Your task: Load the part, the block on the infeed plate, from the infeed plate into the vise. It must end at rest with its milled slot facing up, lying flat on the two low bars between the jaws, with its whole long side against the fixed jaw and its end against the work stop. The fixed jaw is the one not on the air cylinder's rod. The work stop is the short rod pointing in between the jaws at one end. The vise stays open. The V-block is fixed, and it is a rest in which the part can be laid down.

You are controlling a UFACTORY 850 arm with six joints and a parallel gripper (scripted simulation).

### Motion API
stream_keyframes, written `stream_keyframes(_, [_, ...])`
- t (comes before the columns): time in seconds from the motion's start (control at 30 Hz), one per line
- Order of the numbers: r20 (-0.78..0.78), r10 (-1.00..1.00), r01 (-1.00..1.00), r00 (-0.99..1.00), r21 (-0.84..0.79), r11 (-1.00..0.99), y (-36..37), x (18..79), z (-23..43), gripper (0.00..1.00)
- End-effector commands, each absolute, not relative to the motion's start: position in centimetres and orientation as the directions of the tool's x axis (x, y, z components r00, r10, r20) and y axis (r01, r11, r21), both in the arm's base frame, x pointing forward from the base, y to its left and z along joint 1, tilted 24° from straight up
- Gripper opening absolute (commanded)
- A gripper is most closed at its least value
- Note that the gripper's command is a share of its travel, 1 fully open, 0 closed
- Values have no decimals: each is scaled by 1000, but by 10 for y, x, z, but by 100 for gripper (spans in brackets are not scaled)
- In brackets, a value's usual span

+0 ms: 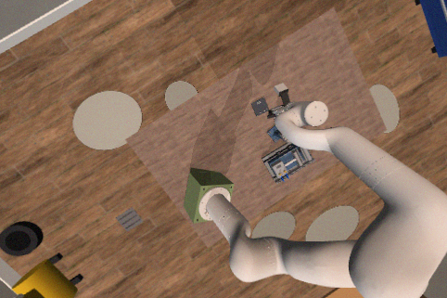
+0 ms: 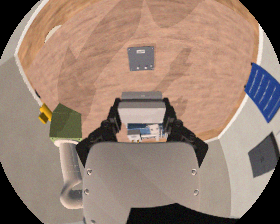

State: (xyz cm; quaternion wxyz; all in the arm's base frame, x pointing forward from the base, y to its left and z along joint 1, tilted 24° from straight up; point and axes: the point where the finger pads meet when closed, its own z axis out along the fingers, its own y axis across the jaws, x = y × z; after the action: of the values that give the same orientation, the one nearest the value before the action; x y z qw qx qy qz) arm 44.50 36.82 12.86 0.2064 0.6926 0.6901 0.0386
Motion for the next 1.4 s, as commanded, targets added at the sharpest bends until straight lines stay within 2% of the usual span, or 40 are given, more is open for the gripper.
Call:
stream_keyframes(0.0, [-228, 972, 939, 50, 342, 32, 369, 445, 130, 0])
stream_keyframes(0.57, [-189, 970, 928, 153, 365, -75, 362, 448, 132, 0])
stream_keyframes(1.37, [-71, 903, 840, 423, 404, -361, 344, 455, 139, 0])
